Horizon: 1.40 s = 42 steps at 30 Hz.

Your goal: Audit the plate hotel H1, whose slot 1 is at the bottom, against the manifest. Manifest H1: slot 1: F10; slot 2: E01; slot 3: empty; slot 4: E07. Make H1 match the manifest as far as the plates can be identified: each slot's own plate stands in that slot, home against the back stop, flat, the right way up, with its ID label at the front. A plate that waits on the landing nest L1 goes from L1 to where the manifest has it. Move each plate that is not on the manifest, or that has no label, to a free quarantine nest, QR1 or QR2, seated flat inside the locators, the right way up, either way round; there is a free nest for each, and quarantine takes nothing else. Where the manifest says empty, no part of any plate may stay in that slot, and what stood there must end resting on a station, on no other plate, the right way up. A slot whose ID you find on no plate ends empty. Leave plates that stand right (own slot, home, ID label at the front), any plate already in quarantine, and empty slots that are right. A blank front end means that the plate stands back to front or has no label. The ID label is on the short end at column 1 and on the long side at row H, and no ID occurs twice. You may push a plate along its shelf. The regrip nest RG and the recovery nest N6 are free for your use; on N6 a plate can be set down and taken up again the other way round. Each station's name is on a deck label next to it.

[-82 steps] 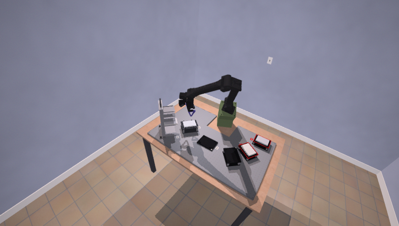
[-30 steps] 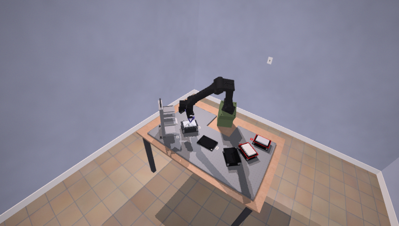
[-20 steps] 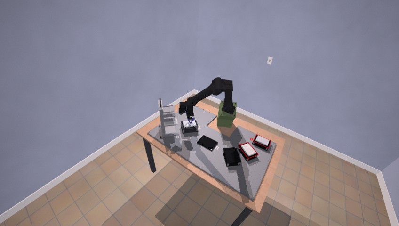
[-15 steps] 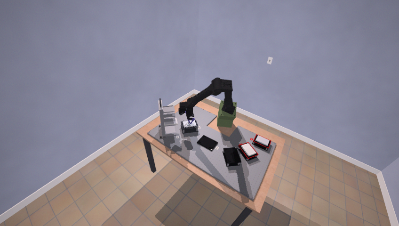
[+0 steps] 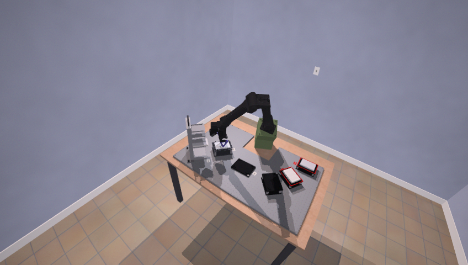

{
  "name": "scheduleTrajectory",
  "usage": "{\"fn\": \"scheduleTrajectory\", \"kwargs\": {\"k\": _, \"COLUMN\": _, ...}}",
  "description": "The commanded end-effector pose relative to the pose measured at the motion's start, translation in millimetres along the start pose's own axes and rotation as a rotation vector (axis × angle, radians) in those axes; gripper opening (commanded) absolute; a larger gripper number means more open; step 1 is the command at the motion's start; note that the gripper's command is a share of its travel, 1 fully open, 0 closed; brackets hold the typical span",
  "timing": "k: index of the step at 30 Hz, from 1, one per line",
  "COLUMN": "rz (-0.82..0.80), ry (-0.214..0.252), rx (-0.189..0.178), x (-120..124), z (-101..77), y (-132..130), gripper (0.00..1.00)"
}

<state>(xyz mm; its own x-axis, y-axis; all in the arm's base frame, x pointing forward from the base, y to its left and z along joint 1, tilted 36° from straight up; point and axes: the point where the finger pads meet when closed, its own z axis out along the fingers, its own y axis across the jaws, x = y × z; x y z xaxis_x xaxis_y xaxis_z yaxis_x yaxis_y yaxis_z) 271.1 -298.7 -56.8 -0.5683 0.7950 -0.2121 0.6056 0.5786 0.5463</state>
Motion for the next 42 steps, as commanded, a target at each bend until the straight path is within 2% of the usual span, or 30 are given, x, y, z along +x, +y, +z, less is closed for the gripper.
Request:
{"fn": "scheduleTrajectory", "kwargs": {"k": 1, "rz": 0.004, "ry": 0.008, "rx": 0.001, "x": 3, "z": 9.2, "y": 1, "gripper": 1.00}}
{"fn": "scheduleTrajectory", "kwargs": {"k": 10, "rz": 0.000, "ry": 0.002, "rx": 0.001, "x": -1, "z": 20.5, "y": 1, "gripper": 1.00}}
{"fn": "scheduleTrajectory", "kwargs": {"k": 13, "rz": 0.013, "ry": -0.007, "rx": 0.005, "x": -2, "z": 18.2, "y": -4, "gripper": 1.00}}
{"fn": "scheduleTrajectory", "kwargs": {"k": 22, "rz": -0.001, "ry": 0.001, "rx": 0.001, "x": -1, "z": 33.1, "y": 2, "gripper": 1.00}}
{"fn": "scheduleTrajectory", "kwargs": {"k": 23, "rz": -0.004, "ry": -0.016, "rx": 0.003, "x": -7, "z": 24.3, "y": -1, "gripper": 1.00}}
{"fn": "scheduleTrajectory", "kwargs": {"k": 26, "rz": -0.004, "ry": -0.016, "rx": 0.003, "x": -7, "z": 24.2, "y": -1, "gripper": 1.00}}
{"fn": "scheduleTrajectory", "kwargs": {"k": 27, "rz": -0.004, "ry": -0.016, "rx": 0.003, "x": -7, "z": 24.2, "y": -1, "gripper": 0.86}}
{"fn": "scheduleTrajectory", "kwargs": {"k": 42, "rz": -0.004, "ry": -0.016, "rx": 0.003, "x": -7, "z": 24.2, "y": -1, "gripper": 0.86}}
